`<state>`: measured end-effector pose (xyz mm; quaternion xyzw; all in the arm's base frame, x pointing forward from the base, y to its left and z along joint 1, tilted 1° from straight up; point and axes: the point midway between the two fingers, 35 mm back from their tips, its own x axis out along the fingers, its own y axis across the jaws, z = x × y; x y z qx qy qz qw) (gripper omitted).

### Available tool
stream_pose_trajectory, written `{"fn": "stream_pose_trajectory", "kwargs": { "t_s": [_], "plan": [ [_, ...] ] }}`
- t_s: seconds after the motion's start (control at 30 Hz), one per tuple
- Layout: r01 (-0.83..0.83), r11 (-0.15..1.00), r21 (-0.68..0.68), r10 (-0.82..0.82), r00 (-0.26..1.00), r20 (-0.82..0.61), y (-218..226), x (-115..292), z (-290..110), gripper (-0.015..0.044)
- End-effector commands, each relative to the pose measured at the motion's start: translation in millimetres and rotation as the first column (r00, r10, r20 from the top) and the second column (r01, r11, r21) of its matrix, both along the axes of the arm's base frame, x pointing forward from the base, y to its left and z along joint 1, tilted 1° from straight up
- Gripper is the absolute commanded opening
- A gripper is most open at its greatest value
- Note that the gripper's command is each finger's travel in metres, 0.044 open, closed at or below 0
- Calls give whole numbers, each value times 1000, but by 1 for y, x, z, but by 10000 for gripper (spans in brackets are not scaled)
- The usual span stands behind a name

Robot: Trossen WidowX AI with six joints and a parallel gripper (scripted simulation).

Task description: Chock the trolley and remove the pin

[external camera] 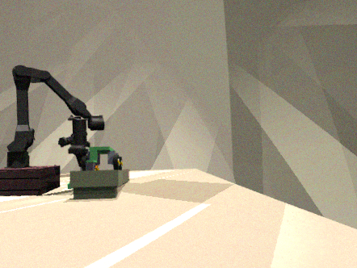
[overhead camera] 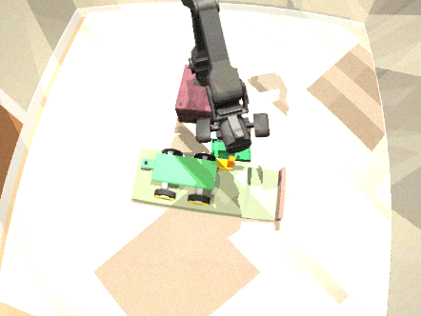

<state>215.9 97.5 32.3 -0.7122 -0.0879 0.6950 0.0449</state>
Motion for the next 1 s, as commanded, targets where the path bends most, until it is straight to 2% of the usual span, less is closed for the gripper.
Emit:
{"fn": "stream_pose_trajectory", "kwargs": {
  "t_s": [0.0,0.33,0.57,0.97],
  "plan": [
    [0,1000,12,0,1000,-14,7,-2,-12,0],
    [0,1000,13,0,1000,-14,18,-5,-32,0],
    [0,1000,13,0,1000,-14,15,-4,-32,184],
    [0,1000,12,0,1000,-14,6,-3,-34,190]
  ]
}}
